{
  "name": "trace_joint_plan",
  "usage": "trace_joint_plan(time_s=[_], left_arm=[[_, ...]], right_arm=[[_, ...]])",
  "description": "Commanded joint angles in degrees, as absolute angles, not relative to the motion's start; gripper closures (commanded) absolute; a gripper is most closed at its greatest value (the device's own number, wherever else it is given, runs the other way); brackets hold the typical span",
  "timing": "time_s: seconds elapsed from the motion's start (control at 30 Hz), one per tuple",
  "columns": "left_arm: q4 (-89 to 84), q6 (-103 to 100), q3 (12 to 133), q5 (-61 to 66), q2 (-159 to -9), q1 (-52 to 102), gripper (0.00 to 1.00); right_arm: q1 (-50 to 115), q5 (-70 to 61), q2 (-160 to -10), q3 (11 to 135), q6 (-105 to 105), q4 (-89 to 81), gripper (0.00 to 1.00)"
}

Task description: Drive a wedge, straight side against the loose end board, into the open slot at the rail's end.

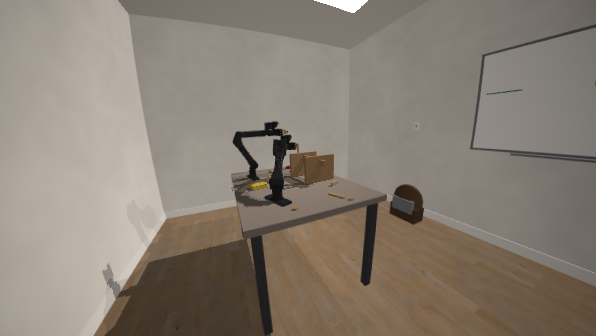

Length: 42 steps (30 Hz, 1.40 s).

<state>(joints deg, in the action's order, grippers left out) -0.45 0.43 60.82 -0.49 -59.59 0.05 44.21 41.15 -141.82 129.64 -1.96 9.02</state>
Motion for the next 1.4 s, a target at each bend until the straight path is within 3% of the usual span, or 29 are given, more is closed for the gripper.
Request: trace_joint_plan(time_s=[0.0,0.47,1.37], left_arm=[[-0.1,0.2,63.2,-0.3,-58.5,0.0,0.58],[-0.1,0.2,63.2,-0.3,-58.5,0.0,0.58],[-0.1,0.2,63.2,-0.3,-58.5,0.0,0.58]], right_arm=[[44.7,50.1,-139.8,134.0,-2.0,10.1,0.99],[44.8,61.9,-138.5,131.8,-2.1,11.1,0.99],[44.4,58.8,-138.1,128.9,-2.5,14.9,0.99]])
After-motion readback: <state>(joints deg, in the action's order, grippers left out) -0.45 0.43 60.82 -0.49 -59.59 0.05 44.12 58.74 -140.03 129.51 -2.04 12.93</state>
